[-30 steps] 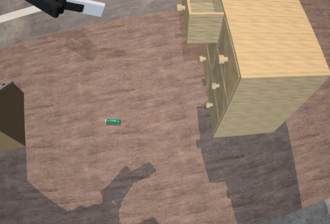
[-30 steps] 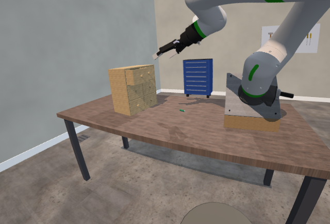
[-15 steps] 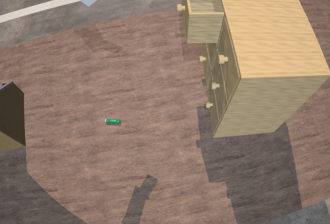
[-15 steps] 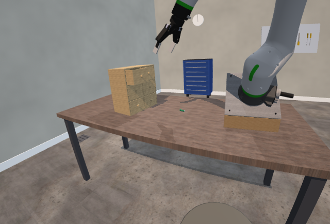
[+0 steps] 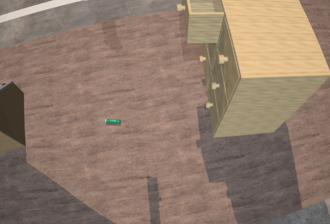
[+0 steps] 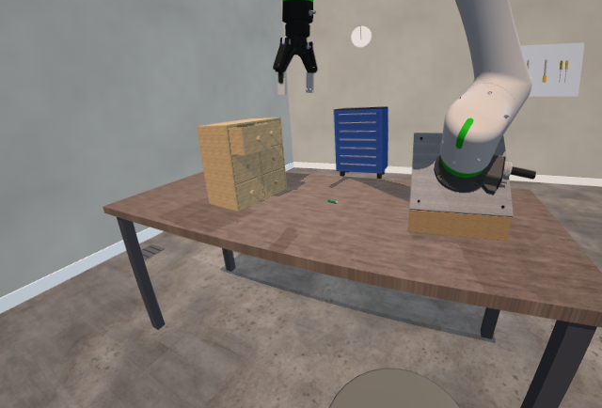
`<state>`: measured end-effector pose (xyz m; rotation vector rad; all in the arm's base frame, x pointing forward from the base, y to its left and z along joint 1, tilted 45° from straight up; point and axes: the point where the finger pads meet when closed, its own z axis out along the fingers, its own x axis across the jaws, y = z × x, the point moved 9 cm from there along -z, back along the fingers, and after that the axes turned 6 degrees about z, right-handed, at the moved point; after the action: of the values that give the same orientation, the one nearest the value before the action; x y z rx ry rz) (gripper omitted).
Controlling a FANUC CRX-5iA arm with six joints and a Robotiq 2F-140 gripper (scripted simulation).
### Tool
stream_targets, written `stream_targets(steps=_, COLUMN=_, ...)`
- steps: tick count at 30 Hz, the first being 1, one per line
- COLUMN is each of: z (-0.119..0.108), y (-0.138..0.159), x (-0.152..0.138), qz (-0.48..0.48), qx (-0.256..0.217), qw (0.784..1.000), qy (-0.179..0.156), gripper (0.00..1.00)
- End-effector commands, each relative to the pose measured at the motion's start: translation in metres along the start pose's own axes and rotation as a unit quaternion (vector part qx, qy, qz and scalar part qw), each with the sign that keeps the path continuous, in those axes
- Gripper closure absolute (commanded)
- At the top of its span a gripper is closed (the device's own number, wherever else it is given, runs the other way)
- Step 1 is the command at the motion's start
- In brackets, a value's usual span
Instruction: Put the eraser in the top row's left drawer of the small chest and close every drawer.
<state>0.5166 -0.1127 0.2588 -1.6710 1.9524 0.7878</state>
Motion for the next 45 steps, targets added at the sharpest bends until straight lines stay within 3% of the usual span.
stream_targets(steps=1, z=0.002, y=-0.013, x=-0.003, qz=-0.001, qx=-0.063, qw=0.998, qy=-0.007, gripper=0.0)
stream_targets(steps=14, z=0.002, y=-0.012, x=-0.003, qz=-0.001, qx=-0.063, qw=0.998, qy=-0.007, gripper=0.0)
stream_targets(steps=16, z=0.002, y=0.006, x=-0.008, qz=-0.001, qx=-0.063, qw=0.998, qy=-0.007, gripper=0.0)
stream_targets(steps=18, z=0.005, y=0.044, x=-0.016, qz=-0.001, qx=-0.063, qw=0.998, qy=-0.007, gripper=0.0)
stream_targets(steps=24, z=0.01, y=0.082, x=-0.022, qz=-0.001, qx=-0.063, qw=0.998, qy=-0.007, gripper=0.0)
stream_targets(steps=36, z=0.013, y=0.083, x=-0.022, qz=-0.001, qx=-0.05, qw=0.999, qy=-0.008, gripper=0.0)
stream_targets(steps=45, z=0.024, y=0.086, x=-0.023, qz=0.0, qx=0.016, qw=1.0, qy=-0.015, gripper=0.0)
